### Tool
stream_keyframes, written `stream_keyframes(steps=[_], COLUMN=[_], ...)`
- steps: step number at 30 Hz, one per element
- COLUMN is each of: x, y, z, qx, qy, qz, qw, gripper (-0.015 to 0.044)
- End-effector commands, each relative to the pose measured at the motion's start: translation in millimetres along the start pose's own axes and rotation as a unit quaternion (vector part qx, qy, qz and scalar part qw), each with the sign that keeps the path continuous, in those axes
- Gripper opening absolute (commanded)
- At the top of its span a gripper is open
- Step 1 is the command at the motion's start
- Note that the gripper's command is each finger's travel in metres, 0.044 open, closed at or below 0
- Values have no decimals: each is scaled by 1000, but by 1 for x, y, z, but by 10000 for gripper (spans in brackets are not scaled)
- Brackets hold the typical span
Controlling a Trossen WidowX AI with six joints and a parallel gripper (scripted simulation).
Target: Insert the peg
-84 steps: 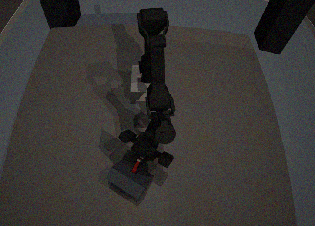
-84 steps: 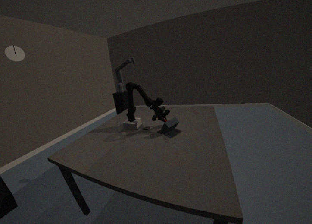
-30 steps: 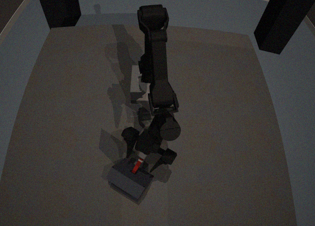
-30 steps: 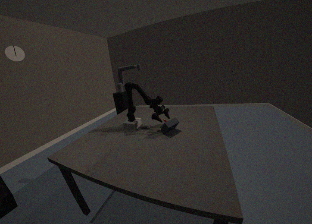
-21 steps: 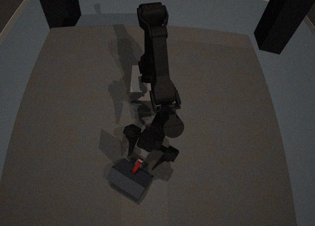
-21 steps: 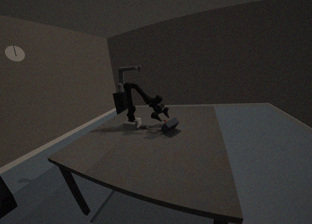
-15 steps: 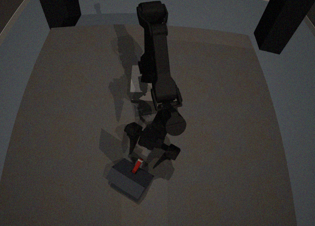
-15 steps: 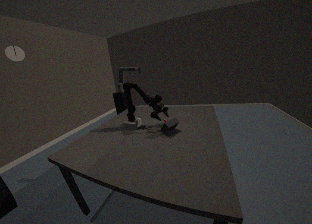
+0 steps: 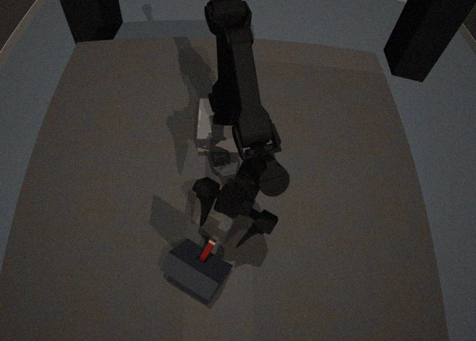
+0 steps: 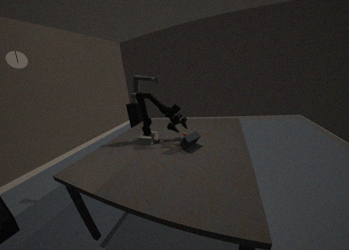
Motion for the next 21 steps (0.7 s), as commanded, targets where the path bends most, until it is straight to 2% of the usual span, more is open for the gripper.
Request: stream_keyframes(steps=[1, 21], x=[0, 1], y=[6, 32], z=[0, -2], qx=[-2, -3], qy=[-4, -3], qz=[0, 2], qw=[1000, 1000], gripper=[440, 440])
Point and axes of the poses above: the point midway between the two fingers, 35 mm back from their tips, its own y axis back along the fingers, its own x axis across the jaws, z = x × y, the point moved 7 cm from there along y, back along the fingers, and after that the axes turned 15 degrees about -y, right-handed, at the moved point
